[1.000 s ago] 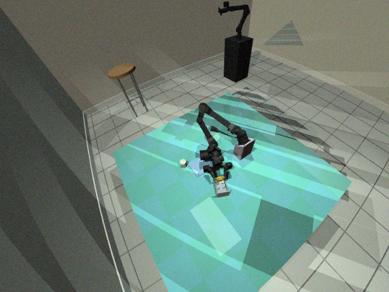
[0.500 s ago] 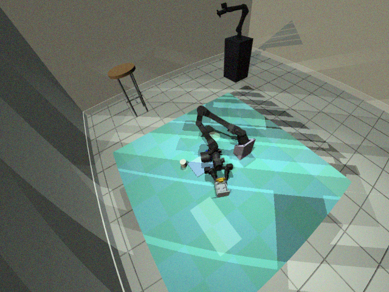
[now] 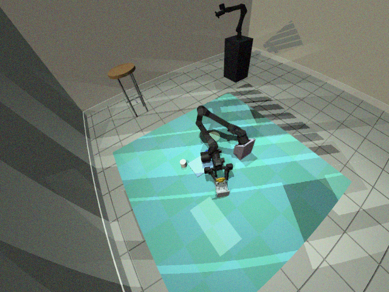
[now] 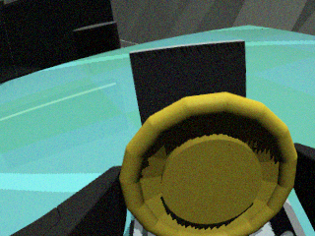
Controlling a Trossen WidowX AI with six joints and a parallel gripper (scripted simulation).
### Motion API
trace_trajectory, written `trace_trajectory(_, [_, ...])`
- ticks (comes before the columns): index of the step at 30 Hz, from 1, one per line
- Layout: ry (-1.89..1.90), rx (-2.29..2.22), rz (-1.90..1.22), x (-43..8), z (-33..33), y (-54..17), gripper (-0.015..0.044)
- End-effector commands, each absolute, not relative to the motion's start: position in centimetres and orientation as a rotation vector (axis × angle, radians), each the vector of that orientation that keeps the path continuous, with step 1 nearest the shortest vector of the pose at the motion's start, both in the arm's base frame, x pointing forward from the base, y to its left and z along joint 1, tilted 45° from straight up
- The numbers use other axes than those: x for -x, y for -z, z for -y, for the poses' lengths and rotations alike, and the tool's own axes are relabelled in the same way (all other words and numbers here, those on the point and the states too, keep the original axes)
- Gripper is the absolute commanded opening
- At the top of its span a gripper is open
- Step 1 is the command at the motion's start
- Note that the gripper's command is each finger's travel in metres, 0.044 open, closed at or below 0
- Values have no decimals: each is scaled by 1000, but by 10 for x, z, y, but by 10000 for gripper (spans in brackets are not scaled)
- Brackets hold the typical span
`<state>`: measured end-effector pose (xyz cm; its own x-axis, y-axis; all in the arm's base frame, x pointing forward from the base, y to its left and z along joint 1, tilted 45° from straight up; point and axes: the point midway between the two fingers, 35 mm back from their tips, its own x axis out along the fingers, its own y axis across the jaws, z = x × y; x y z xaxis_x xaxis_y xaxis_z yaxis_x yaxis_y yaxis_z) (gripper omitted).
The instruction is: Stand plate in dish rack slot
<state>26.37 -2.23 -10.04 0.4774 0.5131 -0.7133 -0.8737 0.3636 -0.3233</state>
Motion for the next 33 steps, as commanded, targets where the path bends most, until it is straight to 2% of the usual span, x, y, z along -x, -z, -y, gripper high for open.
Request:
trace_trajectory(1, [-953, 757, -554, -264, 22, 100, 315])
trace_trajectory(4, [-953, 757, -554, -264, 22, 100, 394])
trace_trajectory(5, [-953, 757, -554, -264, 22, 100, 400])
trace_trajectory(13, [-954, 758, -558, -266, 18, 95, 400])
trace_trajectory(24, [-955, 750, -563, -282, -54, 15, 400])
trace_trajectory(33, [-927, 666, -705, -282, -57, 19, 400])
